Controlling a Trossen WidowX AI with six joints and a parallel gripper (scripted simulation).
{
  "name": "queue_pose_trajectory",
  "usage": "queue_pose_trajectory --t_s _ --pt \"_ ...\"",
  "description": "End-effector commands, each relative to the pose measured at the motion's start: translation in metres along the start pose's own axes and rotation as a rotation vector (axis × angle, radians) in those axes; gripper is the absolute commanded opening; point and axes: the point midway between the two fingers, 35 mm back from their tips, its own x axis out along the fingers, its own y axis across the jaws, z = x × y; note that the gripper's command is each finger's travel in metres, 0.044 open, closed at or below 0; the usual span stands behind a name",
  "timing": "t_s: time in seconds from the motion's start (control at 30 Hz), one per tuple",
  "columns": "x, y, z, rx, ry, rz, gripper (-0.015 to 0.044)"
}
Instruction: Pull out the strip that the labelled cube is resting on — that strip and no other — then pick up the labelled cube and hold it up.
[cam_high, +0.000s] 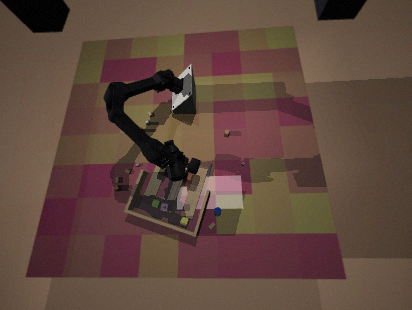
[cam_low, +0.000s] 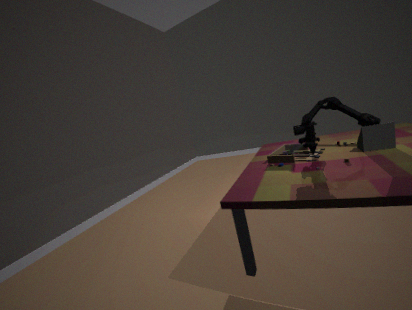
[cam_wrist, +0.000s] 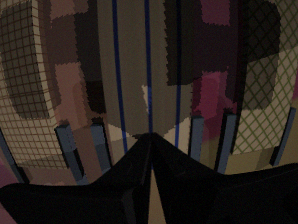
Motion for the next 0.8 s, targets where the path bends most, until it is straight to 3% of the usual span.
queue_pose_trajectory --t_s 0.0,0.77 --pt "0.0013 -0.0002 0.0002 -0.004 -0.002 -0.003 0.0000" --pt "0.0037 -0.0002 0.0002 -0.004 -0.002 -0.003 0.0000"
